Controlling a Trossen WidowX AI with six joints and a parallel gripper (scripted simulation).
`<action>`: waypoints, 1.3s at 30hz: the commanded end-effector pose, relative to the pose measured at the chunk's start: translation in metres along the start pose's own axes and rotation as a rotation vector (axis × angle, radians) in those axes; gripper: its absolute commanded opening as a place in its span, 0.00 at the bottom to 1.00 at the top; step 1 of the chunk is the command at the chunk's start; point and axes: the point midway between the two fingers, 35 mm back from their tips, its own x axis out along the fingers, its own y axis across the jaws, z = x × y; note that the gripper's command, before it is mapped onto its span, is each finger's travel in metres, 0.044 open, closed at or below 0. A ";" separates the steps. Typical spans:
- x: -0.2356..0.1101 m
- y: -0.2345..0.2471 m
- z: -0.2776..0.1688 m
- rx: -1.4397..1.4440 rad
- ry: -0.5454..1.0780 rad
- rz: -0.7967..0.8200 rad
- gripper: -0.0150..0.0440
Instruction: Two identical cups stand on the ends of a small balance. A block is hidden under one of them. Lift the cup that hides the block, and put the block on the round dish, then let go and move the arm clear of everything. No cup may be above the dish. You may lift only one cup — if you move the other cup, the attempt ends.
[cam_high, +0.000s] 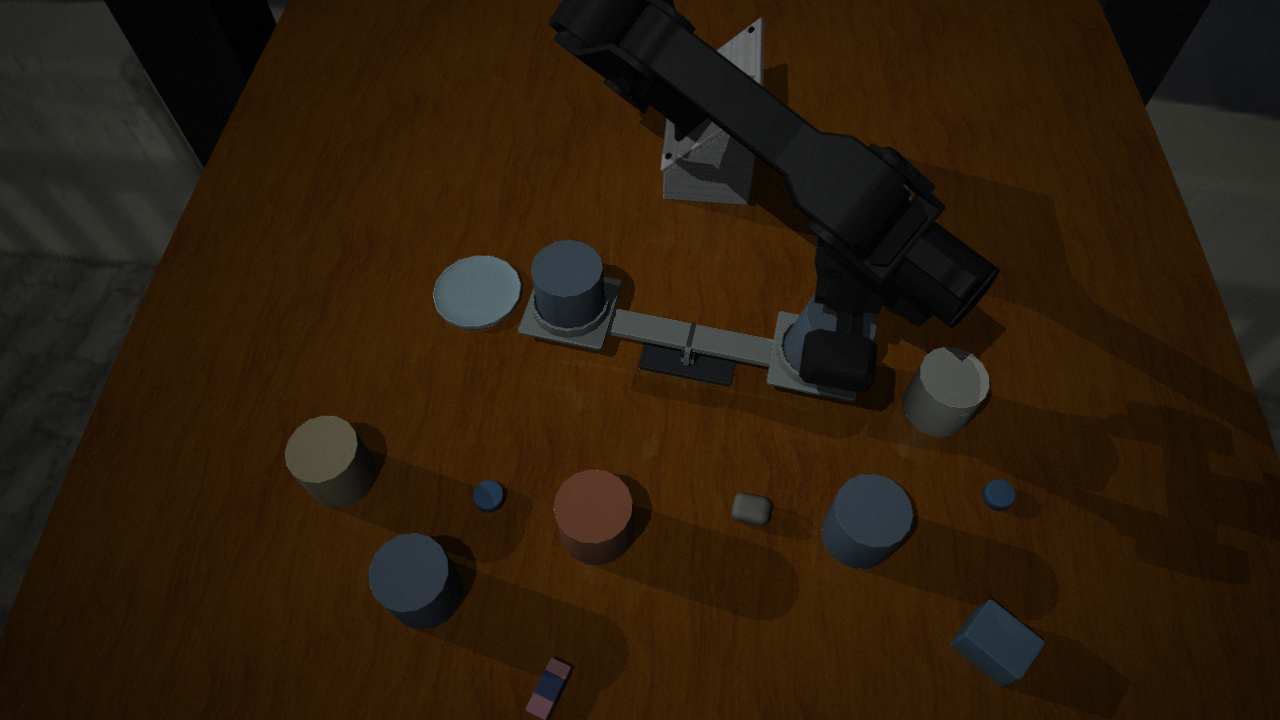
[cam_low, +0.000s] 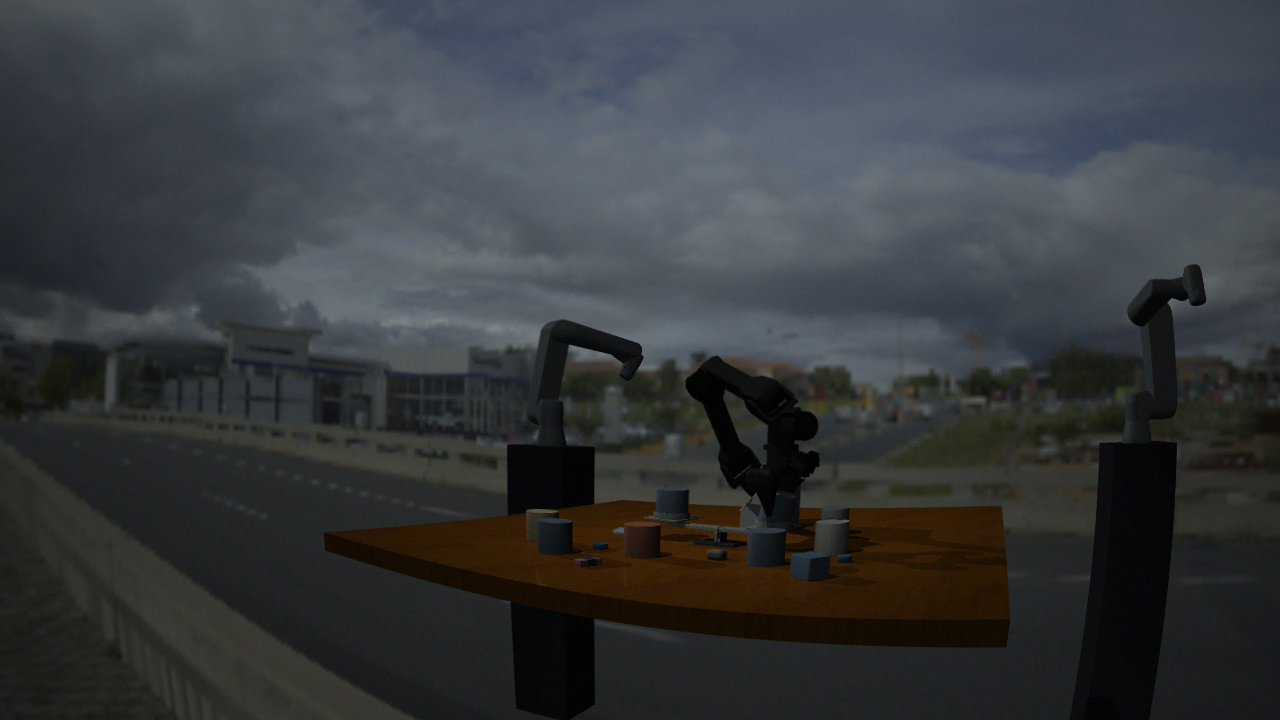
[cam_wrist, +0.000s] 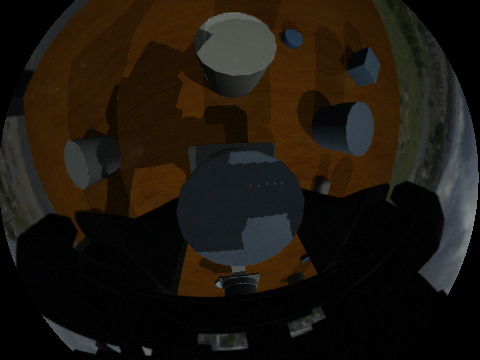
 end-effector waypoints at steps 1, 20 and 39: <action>-0.010 -0.003 0.004 0.011 -0.016 -0.009 0.25; -0.034 -0.003 0.005 0.011 -0.017 -0.009 0.25; -0.059 -0.002 0.004 0.010 -0.018 -0.008 0.25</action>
